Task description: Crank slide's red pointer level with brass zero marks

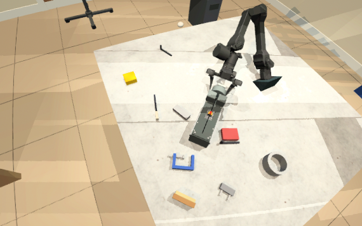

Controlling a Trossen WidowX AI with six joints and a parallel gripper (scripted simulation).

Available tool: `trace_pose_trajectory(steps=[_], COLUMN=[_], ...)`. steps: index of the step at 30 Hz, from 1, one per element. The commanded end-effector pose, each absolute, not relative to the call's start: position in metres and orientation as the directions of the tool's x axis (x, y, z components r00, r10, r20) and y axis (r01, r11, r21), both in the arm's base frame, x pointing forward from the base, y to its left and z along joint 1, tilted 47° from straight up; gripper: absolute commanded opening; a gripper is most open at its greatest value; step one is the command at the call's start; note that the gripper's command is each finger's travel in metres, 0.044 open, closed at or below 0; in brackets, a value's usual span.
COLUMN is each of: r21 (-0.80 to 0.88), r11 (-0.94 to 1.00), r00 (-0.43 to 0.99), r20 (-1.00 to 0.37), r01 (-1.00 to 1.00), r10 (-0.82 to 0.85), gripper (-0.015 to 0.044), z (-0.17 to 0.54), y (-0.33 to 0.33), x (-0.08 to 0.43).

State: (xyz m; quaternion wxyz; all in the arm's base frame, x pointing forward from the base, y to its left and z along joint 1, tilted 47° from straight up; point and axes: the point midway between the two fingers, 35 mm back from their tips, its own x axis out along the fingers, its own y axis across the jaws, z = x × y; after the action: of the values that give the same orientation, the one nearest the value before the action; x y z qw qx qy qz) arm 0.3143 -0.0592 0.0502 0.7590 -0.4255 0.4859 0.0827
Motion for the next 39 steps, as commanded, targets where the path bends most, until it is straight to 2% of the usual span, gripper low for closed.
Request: trace_pose_trajectory(steps=[1,14,39], r21=[-0.562,-0.562,-0.561], r11=[0.621,0.621,0.621], r00=[0.512,0.512,0.511], r20=[-0.811,-0.811,-0.812], r01=[-0.547,-0.547,-0.547], r10=[-0.283,-0.283,-0.283], gripper=[0.0335,0.0000,0.0000], z=[0.0473,0.0473,0.0418], y=[-0.0591,-0.0591,-0.0525], x=[0.3124,0.3124,0.3061])
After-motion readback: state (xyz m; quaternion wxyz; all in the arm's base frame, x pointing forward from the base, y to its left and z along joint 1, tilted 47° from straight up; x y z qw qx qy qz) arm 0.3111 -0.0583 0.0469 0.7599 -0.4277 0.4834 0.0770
